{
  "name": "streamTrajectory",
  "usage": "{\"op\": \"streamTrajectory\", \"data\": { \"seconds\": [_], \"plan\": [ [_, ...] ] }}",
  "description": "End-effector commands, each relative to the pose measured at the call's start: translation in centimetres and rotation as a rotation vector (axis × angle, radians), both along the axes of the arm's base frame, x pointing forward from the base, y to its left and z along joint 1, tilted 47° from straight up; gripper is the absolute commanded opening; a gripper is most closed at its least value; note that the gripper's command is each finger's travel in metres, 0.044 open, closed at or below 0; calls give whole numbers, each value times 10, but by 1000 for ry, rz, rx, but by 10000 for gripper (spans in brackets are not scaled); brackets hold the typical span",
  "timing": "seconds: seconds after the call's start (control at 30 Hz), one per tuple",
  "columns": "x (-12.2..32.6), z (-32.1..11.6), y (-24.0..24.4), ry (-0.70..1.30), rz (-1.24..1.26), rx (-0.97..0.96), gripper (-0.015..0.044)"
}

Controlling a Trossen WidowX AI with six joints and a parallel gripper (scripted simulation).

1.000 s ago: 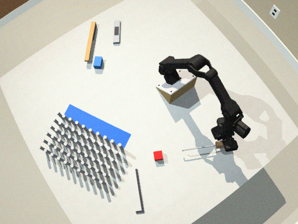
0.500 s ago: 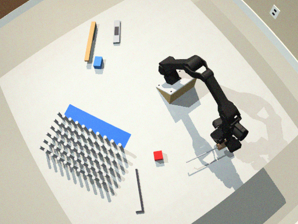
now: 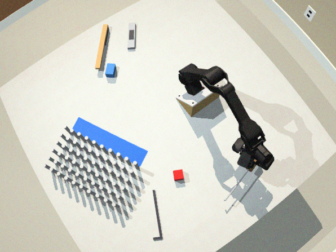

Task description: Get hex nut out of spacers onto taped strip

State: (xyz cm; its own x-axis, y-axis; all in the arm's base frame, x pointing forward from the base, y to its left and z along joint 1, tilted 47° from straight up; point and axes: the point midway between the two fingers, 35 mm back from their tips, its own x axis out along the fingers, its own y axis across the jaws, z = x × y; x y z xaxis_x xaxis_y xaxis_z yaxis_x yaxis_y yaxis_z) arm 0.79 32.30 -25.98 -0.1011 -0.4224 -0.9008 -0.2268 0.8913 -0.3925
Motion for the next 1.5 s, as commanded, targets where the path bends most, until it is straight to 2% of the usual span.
{"op": "streamTrajectory", "data": {
  "seconds": [0.0, 0.23, 1.47],
  "plan": [
    [1, 0, 0, 84, 73, 18, 0],
    [4, 0, 1, 210, 188, 55, 0],
    [5, -36, -36, 206, 183, 52, 0]
  ]
}}
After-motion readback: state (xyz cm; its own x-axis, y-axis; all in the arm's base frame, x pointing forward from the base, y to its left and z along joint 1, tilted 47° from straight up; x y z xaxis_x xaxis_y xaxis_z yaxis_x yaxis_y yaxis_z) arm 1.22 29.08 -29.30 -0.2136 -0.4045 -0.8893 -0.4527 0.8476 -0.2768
